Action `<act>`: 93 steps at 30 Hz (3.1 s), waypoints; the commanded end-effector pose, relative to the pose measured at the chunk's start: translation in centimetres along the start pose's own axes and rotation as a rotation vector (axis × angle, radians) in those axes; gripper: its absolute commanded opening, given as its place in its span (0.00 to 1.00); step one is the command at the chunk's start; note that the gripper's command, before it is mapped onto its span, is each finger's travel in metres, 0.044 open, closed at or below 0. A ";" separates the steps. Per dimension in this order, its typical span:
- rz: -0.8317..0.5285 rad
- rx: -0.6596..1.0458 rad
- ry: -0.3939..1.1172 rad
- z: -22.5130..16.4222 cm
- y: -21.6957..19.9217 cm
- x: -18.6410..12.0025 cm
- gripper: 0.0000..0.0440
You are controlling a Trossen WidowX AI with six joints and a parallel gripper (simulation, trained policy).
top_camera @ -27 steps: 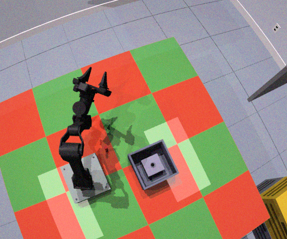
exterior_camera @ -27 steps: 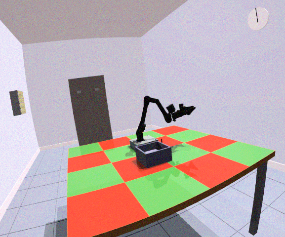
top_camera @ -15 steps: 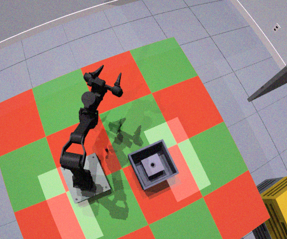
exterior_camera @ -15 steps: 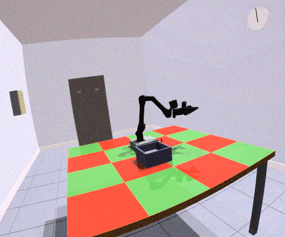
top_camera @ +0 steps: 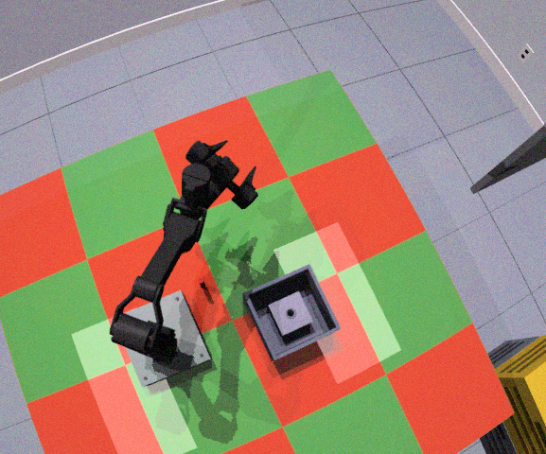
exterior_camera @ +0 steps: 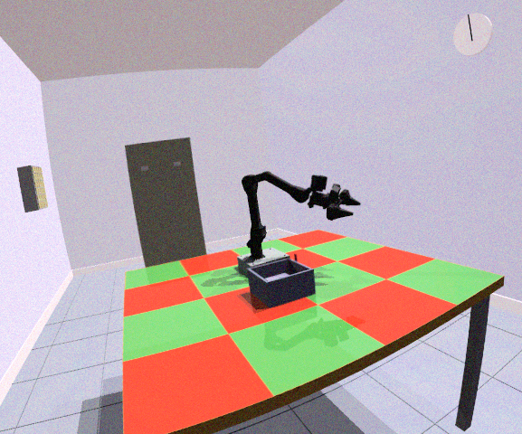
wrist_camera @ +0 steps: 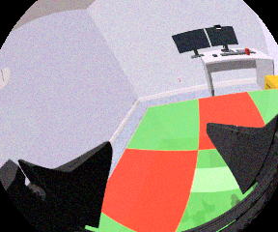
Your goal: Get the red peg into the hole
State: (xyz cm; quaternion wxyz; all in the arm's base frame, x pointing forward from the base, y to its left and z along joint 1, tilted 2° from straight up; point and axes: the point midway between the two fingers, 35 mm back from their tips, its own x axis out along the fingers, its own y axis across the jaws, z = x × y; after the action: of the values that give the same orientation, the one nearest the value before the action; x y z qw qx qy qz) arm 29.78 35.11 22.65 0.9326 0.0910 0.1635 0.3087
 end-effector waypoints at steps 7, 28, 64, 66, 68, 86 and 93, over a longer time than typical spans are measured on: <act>-0.164 0.215 0.214 -1.5 -4.7 -2.6 1.00; -0.609 0.644 0.629 -7.8 -10.7 -13.2 1.00; -1.070 0.849 0.944 -21.5 -13.4 -18.3 1.00; -1.068 0.849 0.939 -22.3 -13.7 -18.0 1.00; -1.066 0.849 0.934 -23.0 -13.9 -17.7 1.00; -1.137 0.827 0.992 -26.5 -15.2 -17.7 0.12; -1.140 0.796 0.968 -25.1 -15.3 -17.0 0.00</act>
State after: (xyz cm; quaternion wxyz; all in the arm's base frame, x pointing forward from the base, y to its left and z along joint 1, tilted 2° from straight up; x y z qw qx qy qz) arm 15.52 14.26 -1.32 0.6614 0.1767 0.6694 -0.2884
